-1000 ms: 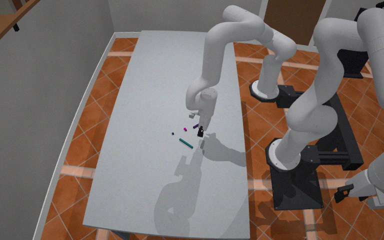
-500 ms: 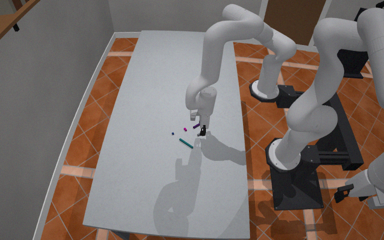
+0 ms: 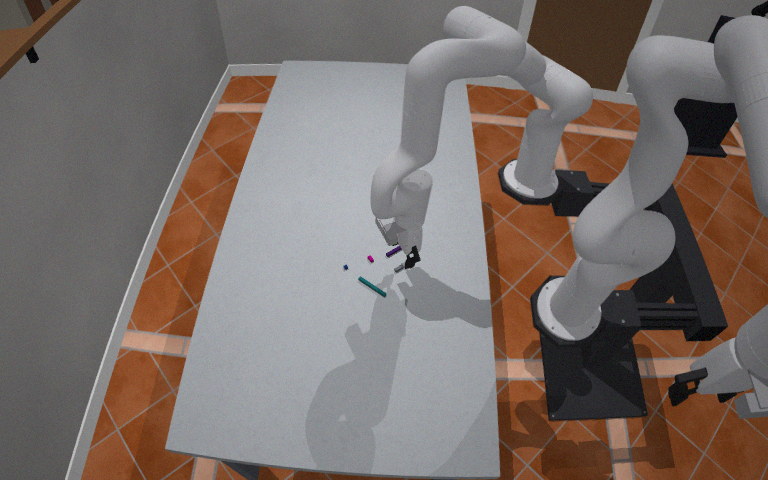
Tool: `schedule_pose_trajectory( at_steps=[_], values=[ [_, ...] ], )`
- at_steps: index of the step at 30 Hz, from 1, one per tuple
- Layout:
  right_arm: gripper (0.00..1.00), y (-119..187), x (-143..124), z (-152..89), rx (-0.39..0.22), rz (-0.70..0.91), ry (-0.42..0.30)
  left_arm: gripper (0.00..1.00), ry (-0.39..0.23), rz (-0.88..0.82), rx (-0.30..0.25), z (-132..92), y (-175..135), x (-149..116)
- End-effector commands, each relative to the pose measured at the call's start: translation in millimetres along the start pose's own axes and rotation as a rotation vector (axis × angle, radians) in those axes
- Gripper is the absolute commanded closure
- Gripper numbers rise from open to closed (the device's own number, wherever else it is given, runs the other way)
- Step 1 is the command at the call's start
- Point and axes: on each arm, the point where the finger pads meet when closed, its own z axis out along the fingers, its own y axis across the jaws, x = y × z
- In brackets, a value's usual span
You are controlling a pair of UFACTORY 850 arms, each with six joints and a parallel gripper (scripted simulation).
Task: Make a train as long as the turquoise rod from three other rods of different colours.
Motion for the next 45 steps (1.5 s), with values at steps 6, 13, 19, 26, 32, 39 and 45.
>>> schedule_pose_trajectory(
  at_steps=[6, 13, 19, 26, 32, 39, 45],
  values=[
    [0.0, 4.9, 1.1, -1.2, 0.004, -0.198, -0.051, 0.0, 0.002, 0.0, 0.0, -1.0, 0.0, 0.5],
    [0.74, 5.2, 1.1, -1.3, 0.004, -0.21, -0.051, 0.0, 0.002, 0.0, 0.0, -1.0, 0.0, 0.5],
    [0.74, 5.2, 1.1, -1.3, 0.004, -0.21, -0.051, 0.0, 0.002, 0.0, 0.0, -1.0, 0.0, 0.5],
    [0.74, 5.2, 1.1, -1.3, 0.004, -0.21, -0.051, 0.0, 0.002, 0.0, 0.0, -1.0, 0.0, 0.5],
    [0.74, 5.2, 1.1, -1.3, 0.004, -0.21, -0.051, 0.0, 0.002, 0.0, 0.0, -1.0, 0.0, 0.5],
    [0.74, 5.2, 1.1, -1.3, 0.004, -0.21, -0.051, 0.0, 0.002, 0.0, 0.0, -1.0, 0.0, 0.5],
    [0.74, 5.2, 1.1, -1.3, 0.004, -0.21, -0.051, 0.0, 0.002, 0.0, 0.0, -1.0, 0.0, 0.5]
  ],
)
